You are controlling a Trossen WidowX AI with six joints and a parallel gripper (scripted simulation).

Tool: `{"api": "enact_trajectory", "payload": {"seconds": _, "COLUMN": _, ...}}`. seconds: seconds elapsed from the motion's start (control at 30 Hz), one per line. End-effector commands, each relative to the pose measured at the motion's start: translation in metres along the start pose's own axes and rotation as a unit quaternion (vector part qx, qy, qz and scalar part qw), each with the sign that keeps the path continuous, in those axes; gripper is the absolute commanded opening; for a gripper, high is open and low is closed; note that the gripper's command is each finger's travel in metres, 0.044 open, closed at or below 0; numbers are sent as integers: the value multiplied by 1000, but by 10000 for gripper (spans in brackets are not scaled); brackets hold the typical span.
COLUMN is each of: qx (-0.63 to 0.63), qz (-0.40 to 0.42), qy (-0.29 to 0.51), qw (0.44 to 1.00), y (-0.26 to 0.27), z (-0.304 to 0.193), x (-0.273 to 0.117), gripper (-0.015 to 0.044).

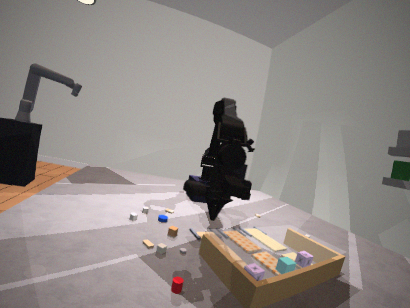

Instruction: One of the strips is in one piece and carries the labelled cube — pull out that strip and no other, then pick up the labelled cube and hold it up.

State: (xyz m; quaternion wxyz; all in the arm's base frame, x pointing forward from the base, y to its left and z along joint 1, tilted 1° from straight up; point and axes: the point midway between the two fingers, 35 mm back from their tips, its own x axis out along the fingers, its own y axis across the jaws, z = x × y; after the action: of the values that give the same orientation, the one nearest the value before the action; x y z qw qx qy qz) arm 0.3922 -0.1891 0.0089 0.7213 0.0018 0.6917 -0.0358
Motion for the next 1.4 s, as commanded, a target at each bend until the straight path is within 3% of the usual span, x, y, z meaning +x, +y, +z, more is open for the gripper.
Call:
{"api": "enact_trajectory", "payload": {"seconds": 0.0, "qx": -2, "qz": 3, "qy": 4, "qw": 1000, "y": 2, "z": -2, "x": 11, "gripper": 0}}
{"api": "enact_trajectory", "payload": {"seconds": 0.83, "qx": -2, "qz": 3, "qy": 5, "qw": 1000, "y": 4, "z": -5, "x": 52, "gripper": 0}}
{"api": "enact_trajectory", "payload": {"seconds": 1.37, "qx": -2, "qz": 3, "qy": 5, "qw": 1000, "y": 4, "z": -6, "x": 53, "gripper": 0}}
